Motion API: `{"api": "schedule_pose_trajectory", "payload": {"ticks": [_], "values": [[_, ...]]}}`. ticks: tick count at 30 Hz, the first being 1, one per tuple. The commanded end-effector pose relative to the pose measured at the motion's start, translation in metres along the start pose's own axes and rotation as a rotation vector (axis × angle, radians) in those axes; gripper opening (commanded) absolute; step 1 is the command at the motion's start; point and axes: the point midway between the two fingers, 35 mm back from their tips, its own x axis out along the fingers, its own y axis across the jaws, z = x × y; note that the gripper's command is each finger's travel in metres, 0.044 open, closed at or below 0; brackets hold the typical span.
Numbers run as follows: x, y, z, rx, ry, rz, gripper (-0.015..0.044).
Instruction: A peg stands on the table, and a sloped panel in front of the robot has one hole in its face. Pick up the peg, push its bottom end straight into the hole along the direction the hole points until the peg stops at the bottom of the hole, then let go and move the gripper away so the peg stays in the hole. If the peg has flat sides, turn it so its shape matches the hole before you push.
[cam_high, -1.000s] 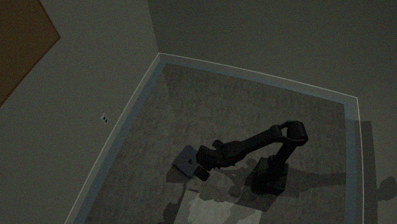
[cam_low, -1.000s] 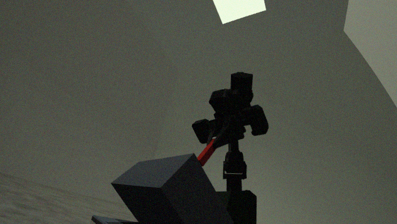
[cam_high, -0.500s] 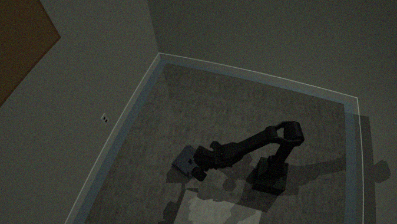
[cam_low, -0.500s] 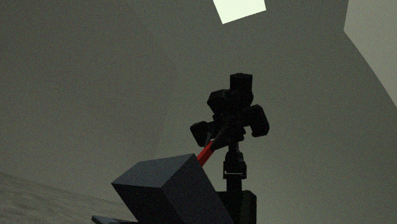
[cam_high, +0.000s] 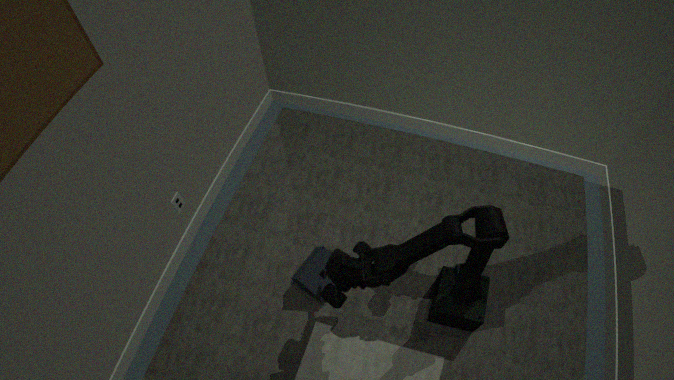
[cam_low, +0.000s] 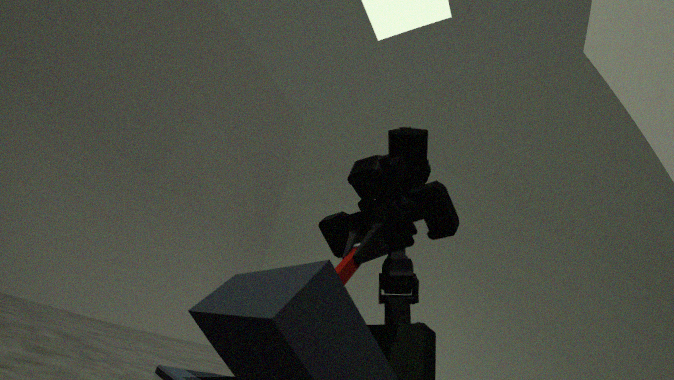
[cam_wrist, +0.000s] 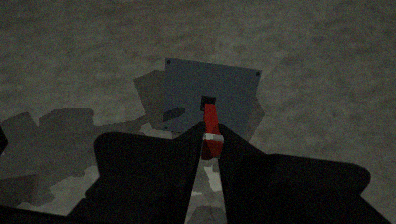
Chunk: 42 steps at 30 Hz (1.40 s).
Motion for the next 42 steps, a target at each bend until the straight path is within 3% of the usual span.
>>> {"api": "schedule_pose_trajectory", "payload": {"ticks": [1,28,42], "values": [[0.005,0.0,-0.004,0.002,0.003,-0.001,0.0],[0.028,0.001,-0.004,0.005,-0.002,-0.003,0.0],[0.023,0.0,-0.002,0.01,-0.008,-0.003,0.0]]}}
